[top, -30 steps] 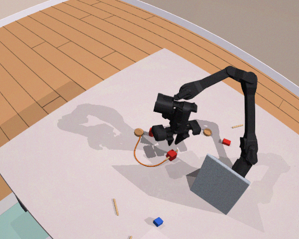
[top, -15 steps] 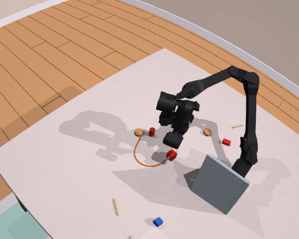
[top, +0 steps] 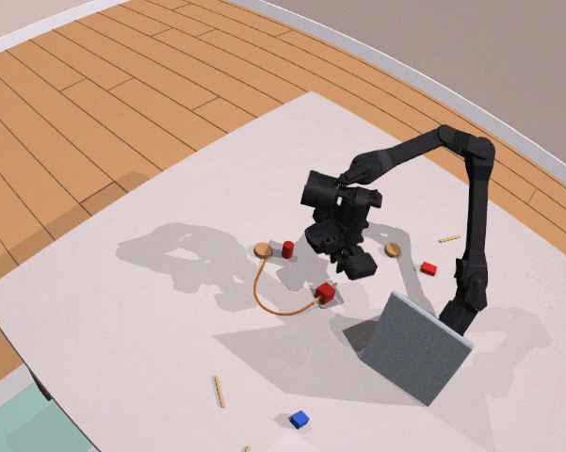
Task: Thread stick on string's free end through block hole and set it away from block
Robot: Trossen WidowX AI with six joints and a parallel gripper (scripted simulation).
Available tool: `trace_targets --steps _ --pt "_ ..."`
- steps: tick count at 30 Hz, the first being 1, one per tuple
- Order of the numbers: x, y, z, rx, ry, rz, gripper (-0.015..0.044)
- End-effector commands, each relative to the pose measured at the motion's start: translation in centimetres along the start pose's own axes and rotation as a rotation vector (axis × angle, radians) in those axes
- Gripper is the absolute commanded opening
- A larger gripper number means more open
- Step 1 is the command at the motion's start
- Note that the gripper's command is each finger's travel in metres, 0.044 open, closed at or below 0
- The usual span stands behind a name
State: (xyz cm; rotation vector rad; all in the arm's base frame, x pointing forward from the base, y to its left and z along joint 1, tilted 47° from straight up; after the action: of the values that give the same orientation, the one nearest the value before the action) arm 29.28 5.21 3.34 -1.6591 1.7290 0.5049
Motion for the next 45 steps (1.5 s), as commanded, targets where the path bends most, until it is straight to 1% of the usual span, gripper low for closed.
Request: trace_targets --steps 1,15,45 --pt "0.2 0.0 -1.4 -0.381 0.018 0.004 0.0120" --pt "0.4 0.0 -1.3 -0.381 0.017 0.004 0.0120" --pt "5.3 -0.2 -1.3 -0.382 0.015 0.003 0.0120"
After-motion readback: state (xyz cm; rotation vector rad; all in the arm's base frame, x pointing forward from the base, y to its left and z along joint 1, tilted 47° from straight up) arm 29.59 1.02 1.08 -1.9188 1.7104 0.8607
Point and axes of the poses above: the point midway between the two fingers, 35 mm back from their tips, its own x axis out along the fingers, its own y axis across the jaws, z = x × y, the point moved 6 cm from there along -x, back along the fingers, and after that the axes turned 15 degrees about -x, right-handed, at the moved point
